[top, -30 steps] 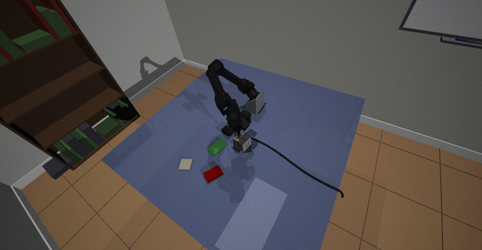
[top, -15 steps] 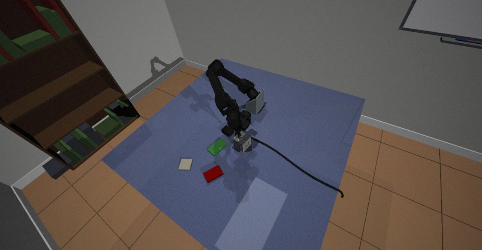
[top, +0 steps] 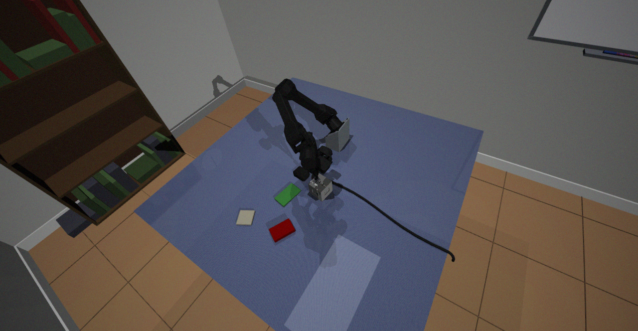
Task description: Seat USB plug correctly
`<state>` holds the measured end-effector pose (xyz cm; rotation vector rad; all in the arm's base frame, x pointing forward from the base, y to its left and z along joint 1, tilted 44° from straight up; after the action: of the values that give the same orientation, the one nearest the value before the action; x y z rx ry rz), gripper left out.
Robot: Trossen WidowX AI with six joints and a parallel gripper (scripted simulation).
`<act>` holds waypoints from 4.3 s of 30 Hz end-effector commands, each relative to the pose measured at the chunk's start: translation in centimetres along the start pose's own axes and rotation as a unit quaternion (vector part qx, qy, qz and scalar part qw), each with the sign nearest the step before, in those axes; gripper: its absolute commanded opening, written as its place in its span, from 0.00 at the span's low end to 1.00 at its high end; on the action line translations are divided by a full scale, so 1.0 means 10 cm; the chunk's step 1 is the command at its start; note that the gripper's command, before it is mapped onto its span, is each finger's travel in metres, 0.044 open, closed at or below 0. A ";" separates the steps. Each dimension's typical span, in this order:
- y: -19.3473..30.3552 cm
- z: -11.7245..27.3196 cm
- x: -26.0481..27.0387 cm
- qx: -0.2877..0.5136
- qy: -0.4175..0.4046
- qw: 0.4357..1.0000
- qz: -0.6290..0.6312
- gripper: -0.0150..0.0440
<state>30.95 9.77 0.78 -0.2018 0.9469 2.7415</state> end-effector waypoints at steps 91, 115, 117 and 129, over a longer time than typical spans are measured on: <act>0.01 -0.12 0.00 0.000 0.000 1.000 0.002 0.25; 0.01 -0.13 0.00 0.000 0.000 1.000 0.002 0.25; 0.01 -0.13 0.00 0.000 0.000 1.000 0.002 0.25; 0.01 -0.13 0.00 0.000 0.000 1.000 0.002 0.25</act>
<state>30.99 9.10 -0.02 -0.2034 0.9360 2.7461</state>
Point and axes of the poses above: the point midway between the two fingers, 35 mm back from their tips, its own z axis back along the fingers, its own x axis across the jaws, y = z × x, the point moved 3 cm from there along z, back along the fingers, and after that the axes turned 7 degrees about -z, right-handed, at the moved point
